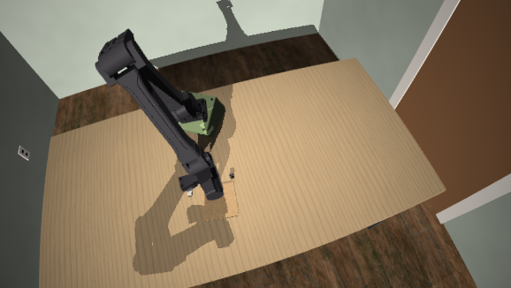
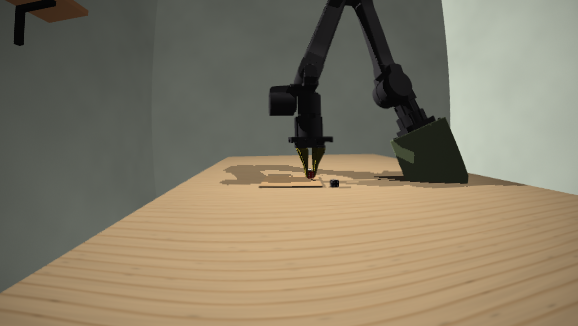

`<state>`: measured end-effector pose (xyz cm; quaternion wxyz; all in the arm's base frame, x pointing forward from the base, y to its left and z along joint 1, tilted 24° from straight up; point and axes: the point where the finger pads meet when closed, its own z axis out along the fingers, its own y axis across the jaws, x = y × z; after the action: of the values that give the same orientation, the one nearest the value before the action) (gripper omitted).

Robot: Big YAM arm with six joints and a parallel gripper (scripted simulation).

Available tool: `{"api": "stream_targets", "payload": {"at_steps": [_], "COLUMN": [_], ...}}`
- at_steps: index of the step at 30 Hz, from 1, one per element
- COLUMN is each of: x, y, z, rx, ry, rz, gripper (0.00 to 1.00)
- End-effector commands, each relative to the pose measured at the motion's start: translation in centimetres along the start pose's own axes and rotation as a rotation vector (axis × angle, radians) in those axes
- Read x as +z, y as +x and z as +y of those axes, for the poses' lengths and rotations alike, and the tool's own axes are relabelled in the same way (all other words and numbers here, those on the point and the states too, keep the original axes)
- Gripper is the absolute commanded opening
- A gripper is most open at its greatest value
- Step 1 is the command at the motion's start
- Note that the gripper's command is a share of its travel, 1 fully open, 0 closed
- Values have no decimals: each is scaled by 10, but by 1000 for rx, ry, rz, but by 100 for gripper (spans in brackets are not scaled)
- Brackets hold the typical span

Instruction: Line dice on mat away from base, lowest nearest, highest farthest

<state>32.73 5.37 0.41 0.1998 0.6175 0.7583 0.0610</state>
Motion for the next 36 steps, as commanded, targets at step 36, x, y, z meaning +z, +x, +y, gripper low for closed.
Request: {"api": "stream_targets", "payload": {"at_steps": [36], "x": [1], "y": [-5], "z": [15], "rx": [11], "ry": [-27], "rz": [-3], "gripper": [11]}}
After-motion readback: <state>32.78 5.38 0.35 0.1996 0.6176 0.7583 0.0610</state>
